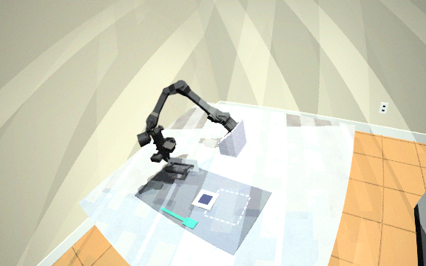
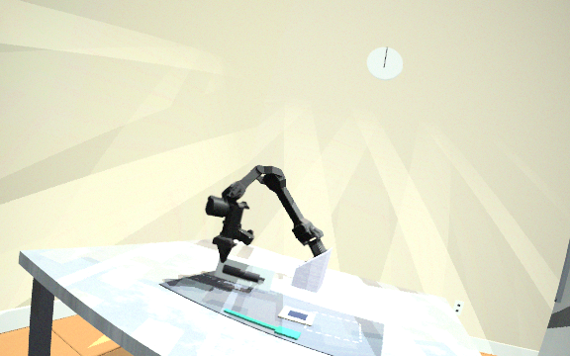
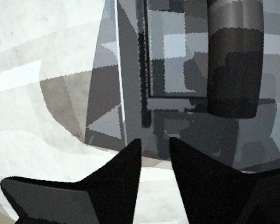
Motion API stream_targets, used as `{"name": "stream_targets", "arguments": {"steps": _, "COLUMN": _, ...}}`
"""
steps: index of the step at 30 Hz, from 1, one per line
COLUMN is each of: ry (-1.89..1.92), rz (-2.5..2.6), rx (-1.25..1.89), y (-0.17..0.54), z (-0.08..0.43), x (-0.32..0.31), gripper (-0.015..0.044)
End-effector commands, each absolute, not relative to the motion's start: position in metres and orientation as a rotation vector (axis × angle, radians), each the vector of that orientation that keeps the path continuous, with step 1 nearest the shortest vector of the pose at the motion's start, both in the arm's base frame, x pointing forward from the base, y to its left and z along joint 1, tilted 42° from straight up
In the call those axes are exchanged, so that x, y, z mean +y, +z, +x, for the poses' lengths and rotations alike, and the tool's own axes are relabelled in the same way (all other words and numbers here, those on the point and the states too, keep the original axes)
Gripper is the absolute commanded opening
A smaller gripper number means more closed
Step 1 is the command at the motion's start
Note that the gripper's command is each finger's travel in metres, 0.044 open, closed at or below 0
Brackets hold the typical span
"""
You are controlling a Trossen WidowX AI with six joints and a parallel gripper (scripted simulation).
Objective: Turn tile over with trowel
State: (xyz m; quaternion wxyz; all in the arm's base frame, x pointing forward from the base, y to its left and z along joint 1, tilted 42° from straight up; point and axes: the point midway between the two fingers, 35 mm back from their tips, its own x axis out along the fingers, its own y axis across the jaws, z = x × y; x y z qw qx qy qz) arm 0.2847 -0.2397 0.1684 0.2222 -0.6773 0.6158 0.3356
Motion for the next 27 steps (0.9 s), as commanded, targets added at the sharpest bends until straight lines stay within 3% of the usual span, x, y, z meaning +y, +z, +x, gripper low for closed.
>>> {"name": "stream_targets", "arguments": {"steps": 1, "ry": 0.931, "rz": -1.871, "rx": 1.7, "y": 0.169, "z": 0.276, "x": -0.241, "gripper": 0.01}}
{"name": "stream_targets", "arguments": {"steps": 16, "ry": 0.932, "rz": -1.871, "rx": 1.702, "y": 0.173, "z": 0.245, "x": -0.246, "gripper": 0.01}}
{"name": "stream_targets", "arguments": {"steps": 27, "ry": 0.931, "rz": -1.868, "rx": 1.707, "y": 0.173, "z": 0.254, "x": -0.245, "gripper": 0.01}}
